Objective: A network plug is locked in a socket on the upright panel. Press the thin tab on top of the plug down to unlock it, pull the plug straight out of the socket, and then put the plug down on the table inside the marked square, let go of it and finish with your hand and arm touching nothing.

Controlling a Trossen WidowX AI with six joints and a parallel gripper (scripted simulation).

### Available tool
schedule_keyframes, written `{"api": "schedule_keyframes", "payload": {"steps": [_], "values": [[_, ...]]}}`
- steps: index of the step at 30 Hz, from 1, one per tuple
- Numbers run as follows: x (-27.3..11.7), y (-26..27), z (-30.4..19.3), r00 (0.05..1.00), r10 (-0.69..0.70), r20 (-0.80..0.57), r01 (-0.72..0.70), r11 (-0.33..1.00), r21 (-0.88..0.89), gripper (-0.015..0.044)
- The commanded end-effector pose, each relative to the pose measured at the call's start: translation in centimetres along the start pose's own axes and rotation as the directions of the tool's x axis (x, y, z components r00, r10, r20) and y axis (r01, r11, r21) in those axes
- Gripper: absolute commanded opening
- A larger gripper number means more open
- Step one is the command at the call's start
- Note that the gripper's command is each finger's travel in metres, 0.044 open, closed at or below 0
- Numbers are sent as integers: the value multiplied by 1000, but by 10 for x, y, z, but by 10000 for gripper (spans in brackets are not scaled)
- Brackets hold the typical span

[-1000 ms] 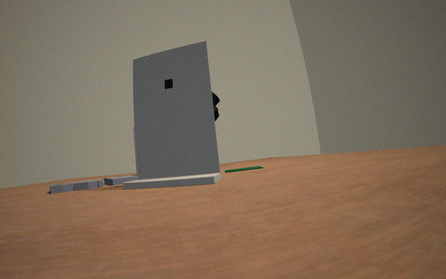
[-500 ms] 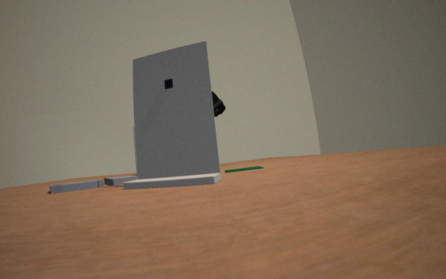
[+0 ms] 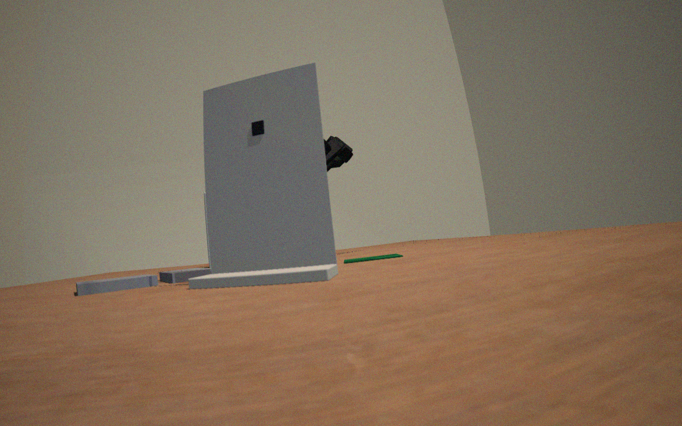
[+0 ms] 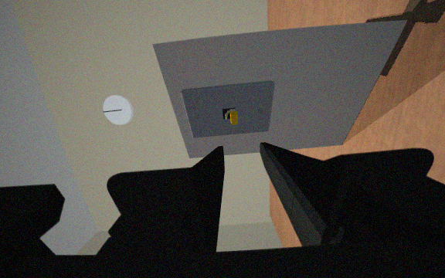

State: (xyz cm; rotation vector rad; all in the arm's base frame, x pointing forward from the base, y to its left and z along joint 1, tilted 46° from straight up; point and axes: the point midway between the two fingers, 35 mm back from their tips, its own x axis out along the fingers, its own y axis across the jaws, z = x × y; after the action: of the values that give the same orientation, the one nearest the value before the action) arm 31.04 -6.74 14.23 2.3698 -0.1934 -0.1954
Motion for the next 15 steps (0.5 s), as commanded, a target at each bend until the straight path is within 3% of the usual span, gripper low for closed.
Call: {"api": "schedule_keyframes", "payload": {"steps": [1,15], "values": [[7,3,0,1000,8,-11,-8,1000,1,156],[19,3,2,1000,9,-12,-9,1000,3,156]]}}
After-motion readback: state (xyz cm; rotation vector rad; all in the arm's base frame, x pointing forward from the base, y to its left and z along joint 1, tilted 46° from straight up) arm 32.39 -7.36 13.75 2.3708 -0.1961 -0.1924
